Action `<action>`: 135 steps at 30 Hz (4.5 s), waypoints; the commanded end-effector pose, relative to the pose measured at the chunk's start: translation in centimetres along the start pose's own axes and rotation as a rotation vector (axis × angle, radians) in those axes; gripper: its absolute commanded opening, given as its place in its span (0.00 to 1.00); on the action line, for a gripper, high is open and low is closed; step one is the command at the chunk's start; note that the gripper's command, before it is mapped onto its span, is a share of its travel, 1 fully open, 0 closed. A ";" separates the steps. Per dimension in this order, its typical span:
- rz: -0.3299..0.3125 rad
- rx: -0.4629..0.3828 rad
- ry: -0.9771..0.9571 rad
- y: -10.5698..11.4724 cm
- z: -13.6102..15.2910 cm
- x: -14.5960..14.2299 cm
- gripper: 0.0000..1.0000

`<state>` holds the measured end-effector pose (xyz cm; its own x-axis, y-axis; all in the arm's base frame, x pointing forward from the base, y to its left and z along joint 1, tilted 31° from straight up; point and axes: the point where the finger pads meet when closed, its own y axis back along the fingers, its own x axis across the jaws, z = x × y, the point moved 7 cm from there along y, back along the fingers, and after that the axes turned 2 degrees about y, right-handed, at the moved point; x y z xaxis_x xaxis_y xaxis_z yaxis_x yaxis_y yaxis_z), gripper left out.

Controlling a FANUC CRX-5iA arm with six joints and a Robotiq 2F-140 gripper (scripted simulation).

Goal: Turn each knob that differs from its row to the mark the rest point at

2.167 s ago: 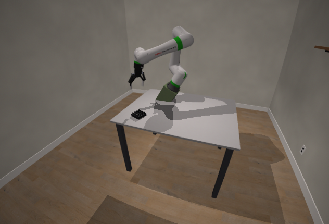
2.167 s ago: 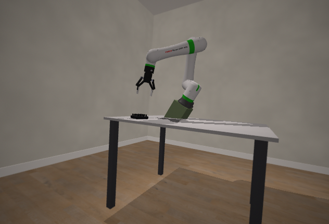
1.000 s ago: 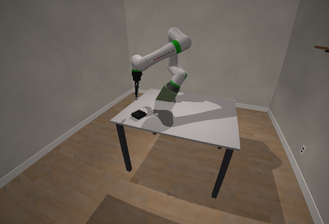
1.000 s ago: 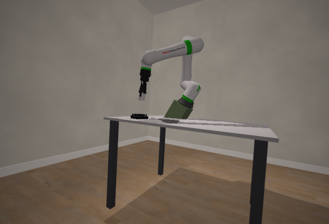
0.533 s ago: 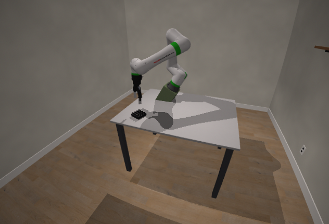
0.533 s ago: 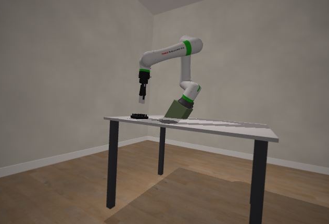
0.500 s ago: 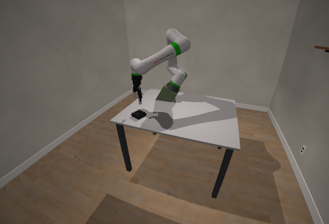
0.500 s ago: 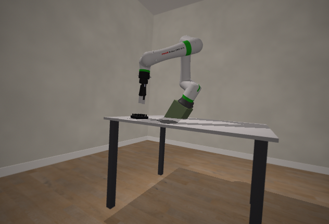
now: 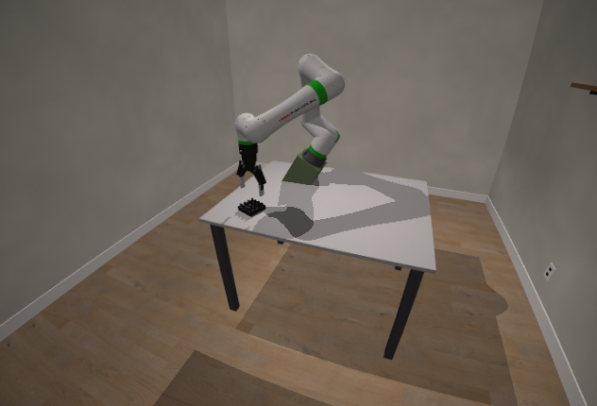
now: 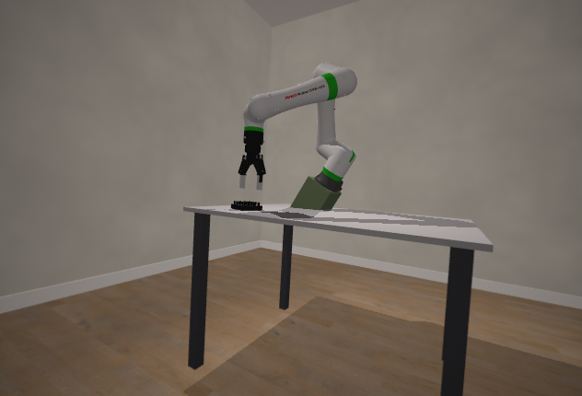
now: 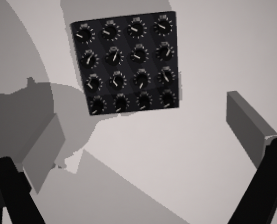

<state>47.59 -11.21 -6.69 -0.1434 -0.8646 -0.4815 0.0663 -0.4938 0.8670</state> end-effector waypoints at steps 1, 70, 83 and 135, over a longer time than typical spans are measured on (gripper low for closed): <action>-0.016 -0.002 0.091 -0.7 -0.5 -0.7 1.00; -0.017 -0.002 0.097 -0.7 -0.6 -0.8 1.00; -0.017 -0.002 0.097 -0.7 -0.6 -0.8 1.00; -0.016 -0.003 0.097 -0.6 3.3 -1.1 1.00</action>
<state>45.11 -9.74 -6.44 -0.0483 -0.8611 -0.5061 0.0685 -0.5083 0.8584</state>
